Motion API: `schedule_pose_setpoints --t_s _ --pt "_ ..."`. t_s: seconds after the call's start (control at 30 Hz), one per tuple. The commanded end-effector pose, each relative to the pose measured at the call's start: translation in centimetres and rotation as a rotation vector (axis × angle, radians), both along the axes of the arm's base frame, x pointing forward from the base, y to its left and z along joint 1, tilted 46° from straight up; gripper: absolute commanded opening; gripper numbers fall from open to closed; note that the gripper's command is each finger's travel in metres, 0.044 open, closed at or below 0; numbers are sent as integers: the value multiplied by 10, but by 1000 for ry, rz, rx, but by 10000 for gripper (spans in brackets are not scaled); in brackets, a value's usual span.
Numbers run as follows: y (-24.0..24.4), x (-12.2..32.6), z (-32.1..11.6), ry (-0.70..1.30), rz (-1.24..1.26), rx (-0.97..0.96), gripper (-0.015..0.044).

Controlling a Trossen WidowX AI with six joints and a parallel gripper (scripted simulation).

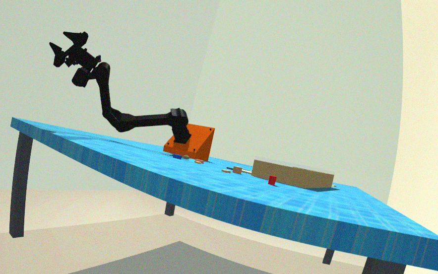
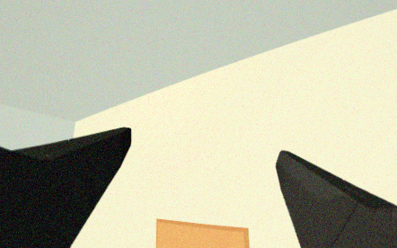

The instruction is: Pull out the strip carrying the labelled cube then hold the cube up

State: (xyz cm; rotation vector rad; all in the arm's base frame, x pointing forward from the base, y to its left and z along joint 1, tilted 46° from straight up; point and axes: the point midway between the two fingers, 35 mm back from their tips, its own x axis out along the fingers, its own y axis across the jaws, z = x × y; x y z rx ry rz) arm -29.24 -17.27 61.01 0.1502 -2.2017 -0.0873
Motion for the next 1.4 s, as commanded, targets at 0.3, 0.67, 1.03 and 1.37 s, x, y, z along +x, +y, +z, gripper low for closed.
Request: schedule_pose_setpoints --t_s 0.3,0.67,1.03,1.37 --pt "58 110 52 312 95 -106 400" --pt "144 274 66 767 176 -205 400" --pt "223 427 13 1234 182 -250 400" --pt "276 545 -92 1680 94 -248 400"
